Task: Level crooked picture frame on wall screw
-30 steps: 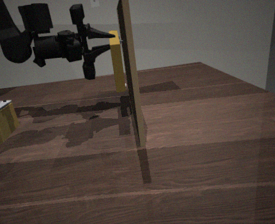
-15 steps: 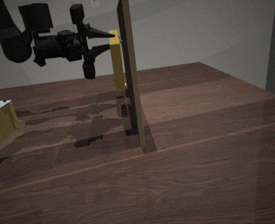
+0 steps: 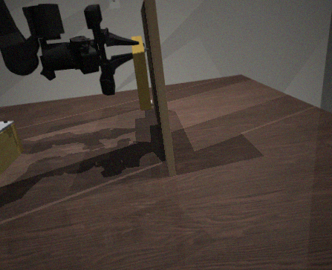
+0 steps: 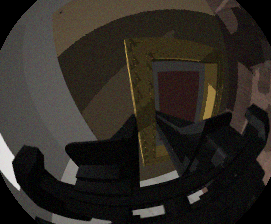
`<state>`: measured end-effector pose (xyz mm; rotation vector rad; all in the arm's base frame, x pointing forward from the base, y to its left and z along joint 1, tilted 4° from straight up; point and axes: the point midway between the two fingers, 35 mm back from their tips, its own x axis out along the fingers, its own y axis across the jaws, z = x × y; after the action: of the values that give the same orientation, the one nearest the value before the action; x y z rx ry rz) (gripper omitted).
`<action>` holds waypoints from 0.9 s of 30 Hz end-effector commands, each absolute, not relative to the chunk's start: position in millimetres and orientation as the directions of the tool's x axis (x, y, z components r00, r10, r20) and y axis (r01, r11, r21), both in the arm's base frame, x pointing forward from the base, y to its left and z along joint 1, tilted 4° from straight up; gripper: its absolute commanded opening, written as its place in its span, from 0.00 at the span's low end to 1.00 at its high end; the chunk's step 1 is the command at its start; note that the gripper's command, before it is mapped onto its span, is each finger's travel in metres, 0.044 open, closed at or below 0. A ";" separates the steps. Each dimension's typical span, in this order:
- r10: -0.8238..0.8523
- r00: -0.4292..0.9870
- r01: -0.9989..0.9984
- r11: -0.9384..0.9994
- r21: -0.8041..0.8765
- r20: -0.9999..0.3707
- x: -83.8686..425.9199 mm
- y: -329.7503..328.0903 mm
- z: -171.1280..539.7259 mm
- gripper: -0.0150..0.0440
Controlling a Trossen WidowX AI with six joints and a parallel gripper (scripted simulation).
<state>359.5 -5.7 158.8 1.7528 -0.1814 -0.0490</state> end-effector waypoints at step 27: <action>-0.153 0.985 -0.109 -0.181 0.977 0.082 361.1 -4.2 154.0 0.25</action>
<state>361.3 -3.7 153.6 1.7546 -0.1870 -0.0409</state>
